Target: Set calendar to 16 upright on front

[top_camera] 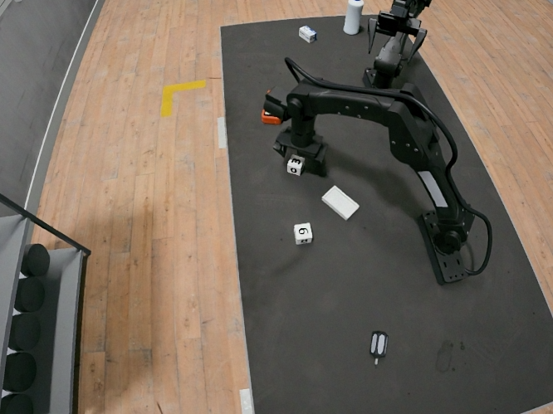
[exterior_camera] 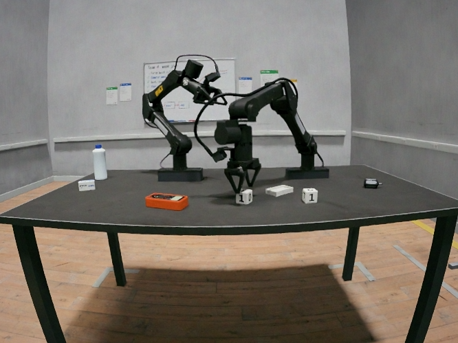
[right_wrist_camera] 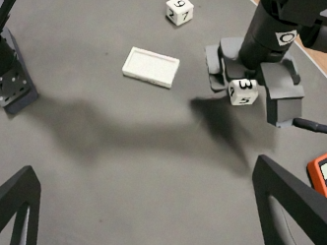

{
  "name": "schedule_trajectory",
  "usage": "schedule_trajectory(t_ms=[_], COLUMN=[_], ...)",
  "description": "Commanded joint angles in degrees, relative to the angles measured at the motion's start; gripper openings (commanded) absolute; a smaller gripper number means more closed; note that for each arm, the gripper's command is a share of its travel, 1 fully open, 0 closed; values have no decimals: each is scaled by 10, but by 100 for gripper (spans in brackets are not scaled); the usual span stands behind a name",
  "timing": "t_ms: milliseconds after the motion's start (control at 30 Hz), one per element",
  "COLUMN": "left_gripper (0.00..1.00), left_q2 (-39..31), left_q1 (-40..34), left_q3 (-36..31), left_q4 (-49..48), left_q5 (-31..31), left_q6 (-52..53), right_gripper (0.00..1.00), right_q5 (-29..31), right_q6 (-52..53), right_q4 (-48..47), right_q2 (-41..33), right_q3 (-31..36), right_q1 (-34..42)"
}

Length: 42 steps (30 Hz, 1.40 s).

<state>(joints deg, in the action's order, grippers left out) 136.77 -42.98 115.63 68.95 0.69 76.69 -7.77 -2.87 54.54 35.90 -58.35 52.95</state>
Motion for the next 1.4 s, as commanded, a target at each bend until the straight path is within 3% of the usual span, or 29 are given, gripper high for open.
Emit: schedule_trajectory(t_ms=[0, 267, 433, 1367], left_gripper=[100, 100, 100, 100], left_q2=[-30, 13, 12, -47], left_q1=[-8, 5, 6, -57], left_q3=[48, 119, 119, 19], left_q4=[36, 98, 90, -30], left_q5=[-8, -8, 12, 245], left_q6=[-3, 6, -26, -614], right_gripper=[100, 100, 100, 100], right_q5=[-1, -1, -1, -1], right_q6=[-2, -2, -2, -2], right_q4=[-1, -1, -1, -1], right_q2=[-2, -2, -2, -2], right_q3=[-14, -14, -14, -14], right_q1=[5, 5, 5, 5])
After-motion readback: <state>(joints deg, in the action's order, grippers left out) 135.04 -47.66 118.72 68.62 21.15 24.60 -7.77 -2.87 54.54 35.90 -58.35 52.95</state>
